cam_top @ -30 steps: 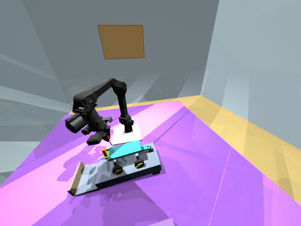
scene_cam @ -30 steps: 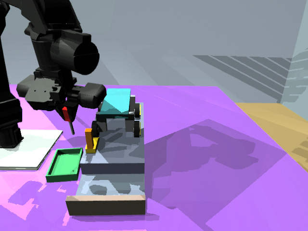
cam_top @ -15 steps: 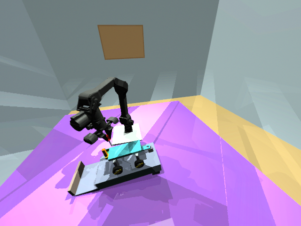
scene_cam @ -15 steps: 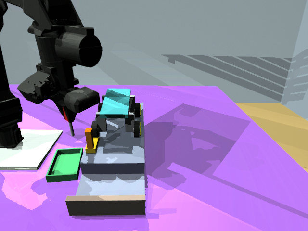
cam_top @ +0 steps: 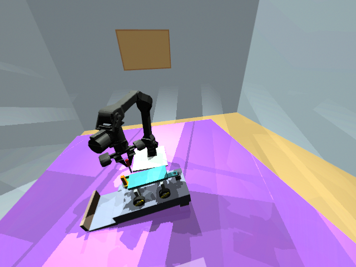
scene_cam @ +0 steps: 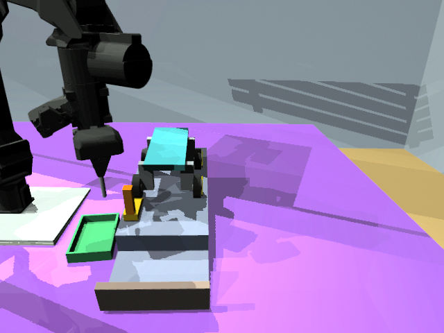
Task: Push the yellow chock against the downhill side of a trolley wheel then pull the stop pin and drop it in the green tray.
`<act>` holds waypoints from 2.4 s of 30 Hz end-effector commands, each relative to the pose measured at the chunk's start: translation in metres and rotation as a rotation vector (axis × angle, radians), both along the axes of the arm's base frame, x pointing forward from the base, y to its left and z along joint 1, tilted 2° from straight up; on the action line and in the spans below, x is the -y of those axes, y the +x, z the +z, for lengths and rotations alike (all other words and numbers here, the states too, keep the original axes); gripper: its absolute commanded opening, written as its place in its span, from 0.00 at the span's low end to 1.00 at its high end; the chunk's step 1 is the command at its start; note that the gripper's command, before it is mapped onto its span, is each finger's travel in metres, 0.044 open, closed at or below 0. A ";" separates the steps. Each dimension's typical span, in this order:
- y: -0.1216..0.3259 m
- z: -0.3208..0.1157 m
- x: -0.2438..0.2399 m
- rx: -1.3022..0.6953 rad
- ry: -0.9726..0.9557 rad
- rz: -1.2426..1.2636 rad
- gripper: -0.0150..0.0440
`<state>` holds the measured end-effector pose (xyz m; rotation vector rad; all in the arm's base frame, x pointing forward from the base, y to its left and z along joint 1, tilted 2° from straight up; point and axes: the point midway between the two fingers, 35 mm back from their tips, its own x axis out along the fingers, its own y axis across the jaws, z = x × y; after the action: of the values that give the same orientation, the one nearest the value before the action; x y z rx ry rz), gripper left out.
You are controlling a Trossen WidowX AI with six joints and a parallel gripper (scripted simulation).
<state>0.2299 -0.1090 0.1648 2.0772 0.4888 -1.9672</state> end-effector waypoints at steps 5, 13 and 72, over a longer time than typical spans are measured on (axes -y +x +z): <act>0.000 0.001 -0.001 -0.012 -0.044 -0.248 0.25; 0.000 0.000 -0.001 -0.012 -0.045 -0.254 0.25; -0.019 -0.086 0.017 0.024 -0.220 -0.300 0.58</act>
<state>0.2112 -0.1281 0.0802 2.1297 -0.0412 -2.0377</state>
